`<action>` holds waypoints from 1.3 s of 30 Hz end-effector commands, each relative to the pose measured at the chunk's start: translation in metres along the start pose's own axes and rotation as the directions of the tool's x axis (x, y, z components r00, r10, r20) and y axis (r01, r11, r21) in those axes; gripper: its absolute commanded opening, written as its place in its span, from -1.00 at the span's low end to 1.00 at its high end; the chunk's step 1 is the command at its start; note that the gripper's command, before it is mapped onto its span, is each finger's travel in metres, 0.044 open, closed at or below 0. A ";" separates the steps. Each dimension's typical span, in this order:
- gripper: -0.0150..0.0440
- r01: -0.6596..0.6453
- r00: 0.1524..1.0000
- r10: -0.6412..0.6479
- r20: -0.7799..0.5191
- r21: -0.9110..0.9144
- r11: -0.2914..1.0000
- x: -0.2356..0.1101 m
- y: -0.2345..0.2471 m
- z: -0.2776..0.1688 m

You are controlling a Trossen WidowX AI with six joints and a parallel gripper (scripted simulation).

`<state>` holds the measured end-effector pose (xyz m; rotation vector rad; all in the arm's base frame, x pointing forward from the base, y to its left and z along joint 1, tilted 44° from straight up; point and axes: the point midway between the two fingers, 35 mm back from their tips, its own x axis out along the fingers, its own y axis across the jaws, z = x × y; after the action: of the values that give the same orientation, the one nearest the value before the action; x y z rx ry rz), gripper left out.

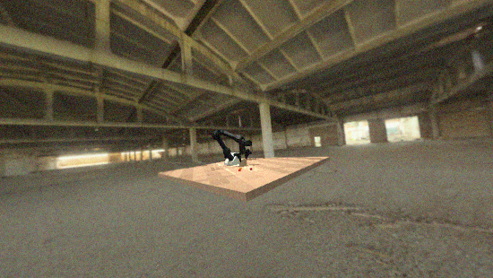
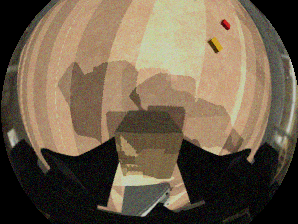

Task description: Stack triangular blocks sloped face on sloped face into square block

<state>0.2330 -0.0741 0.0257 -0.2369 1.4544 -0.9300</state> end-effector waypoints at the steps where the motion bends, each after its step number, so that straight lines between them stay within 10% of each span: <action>1: -0.49 0.003 1.000 -0.003 0.004 -0.005 1.000 0.000 0.000 0.001; 25: -0.49 0.003 1.000 -0.003 0.005 -0.006 1.000 0.002 -0.001 0.000; 39: 0.75 0.000 1.000 0.000 0.001 -0.001 1.000 0.002 0.000 -0.001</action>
<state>0.2323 -0.0749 0.0245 -0.2374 1.4536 -0.9296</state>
